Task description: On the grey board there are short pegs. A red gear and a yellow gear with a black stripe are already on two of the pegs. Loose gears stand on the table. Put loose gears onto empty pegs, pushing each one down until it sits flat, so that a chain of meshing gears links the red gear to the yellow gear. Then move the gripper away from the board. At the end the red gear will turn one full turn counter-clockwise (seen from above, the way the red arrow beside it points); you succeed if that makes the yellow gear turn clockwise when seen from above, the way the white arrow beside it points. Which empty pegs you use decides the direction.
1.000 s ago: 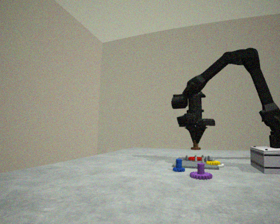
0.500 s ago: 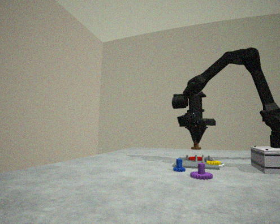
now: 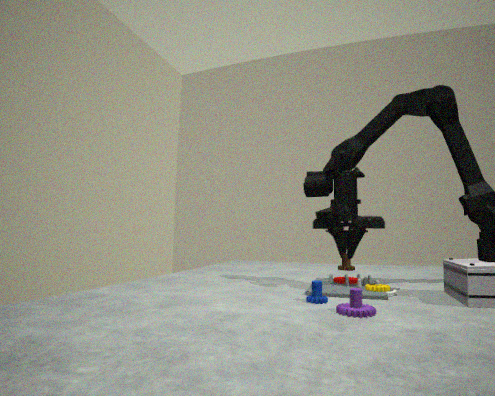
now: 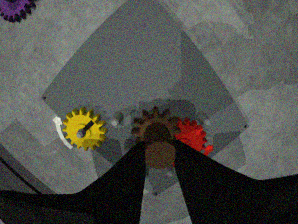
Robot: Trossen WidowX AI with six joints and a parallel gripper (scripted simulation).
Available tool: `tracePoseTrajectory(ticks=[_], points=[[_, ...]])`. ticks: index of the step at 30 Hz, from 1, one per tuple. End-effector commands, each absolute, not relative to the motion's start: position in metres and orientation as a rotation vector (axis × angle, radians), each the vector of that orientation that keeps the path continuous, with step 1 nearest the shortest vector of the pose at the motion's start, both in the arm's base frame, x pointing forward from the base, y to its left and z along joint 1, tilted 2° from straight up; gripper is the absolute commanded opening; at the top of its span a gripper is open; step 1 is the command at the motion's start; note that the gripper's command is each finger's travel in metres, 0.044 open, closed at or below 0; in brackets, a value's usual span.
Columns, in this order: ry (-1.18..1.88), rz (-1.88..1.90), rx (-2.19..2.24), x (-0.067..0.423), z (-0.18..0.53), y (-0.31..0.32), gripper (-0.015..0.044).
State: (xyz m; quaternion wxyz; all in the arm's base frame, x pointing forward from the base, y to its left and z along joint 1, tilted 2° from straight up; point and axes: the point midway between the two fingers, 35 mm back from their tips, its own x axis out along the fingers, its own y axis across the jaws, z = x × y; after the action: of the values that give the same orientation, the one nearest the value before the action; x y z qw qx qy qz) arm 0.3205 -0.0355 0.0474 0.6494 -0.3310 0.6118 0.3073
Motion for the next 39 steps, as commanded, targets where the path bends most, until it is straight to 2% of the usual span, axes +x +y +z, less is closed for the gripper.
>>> tracePoseTrajectory(ticks=[1,23,39], points=[[1.390,0.717,-0.758,0.319,0.040,-0.035,0.0000],[1.481,0.375,-0.397,0.320,0.017,-0.035,0.0000],[1.428,0.601,-0.635,0.320,0.014,-0.034,0.0000]])
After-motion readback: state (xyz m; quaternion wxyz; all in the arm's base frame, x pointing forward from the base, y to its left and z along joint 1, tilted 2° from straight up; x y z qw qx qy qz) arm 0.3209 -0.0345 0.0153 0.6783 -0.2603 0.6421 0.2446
